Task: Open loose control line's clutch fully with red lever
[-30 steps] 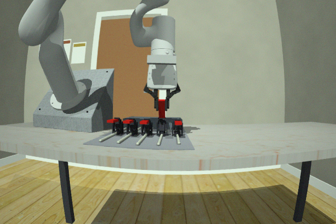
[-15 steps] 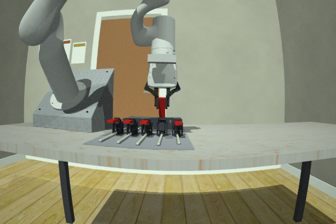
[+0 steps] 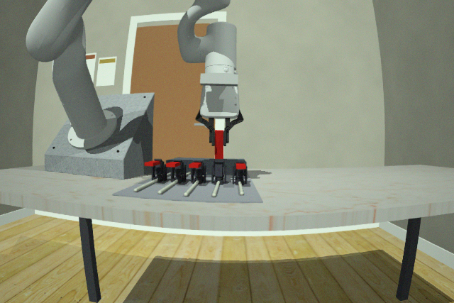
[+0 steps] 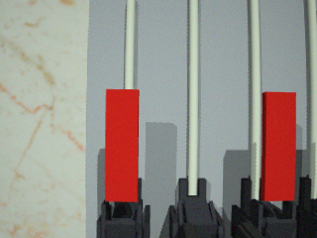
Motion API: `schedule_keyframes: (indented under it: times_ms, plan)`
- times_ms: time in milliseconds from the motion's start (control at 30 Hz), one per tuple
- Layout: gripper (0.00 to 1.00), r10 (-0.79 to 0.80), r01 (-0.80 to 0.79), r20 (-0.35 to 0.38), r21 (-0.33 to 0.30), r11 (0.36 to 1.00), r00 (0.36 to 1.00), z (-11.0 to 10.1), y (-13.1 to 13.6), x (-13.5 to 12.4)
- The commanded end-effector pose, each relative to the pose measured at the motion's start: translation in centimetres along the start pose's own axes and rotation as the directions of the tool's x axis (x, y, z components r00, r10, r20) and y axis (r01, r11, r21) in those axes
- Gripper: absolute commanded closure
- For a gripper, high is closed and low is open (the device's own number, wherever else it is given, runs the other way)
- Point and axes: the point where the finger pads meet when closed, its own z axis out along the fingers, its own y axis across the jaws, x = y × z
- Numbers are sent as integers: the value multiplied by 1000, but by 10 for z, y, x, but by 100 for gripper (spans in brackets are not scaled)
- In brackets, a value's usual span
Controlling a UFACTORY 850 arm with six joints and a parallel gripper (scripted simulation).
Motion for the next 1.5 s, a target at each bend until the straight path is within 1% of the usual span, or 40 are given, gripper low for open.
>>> schedule_keyframes:
  times_ms: [0, 433, 633, 800, 1300, 1467]
  plan:
    - [100, 0, 0, 1, 0, 1000, 1000, -1, 0, -3]
    - [100, 0, 0, 1, 0, 1000, 1000, 0, 0, -21]
    - [100, 0, 0, 1, 0, 1000, 1000, 0, 0, -23]
    - [100, 0, 0, 1, 0, 1000, 1000, 2, 0, -31]
    - [100, 0, 0, 1, 0, 1000, 1000, 6, 0, -43]
    - [100, 0, 0, 1, 0, 1000, 1000, 10, 0, -51]
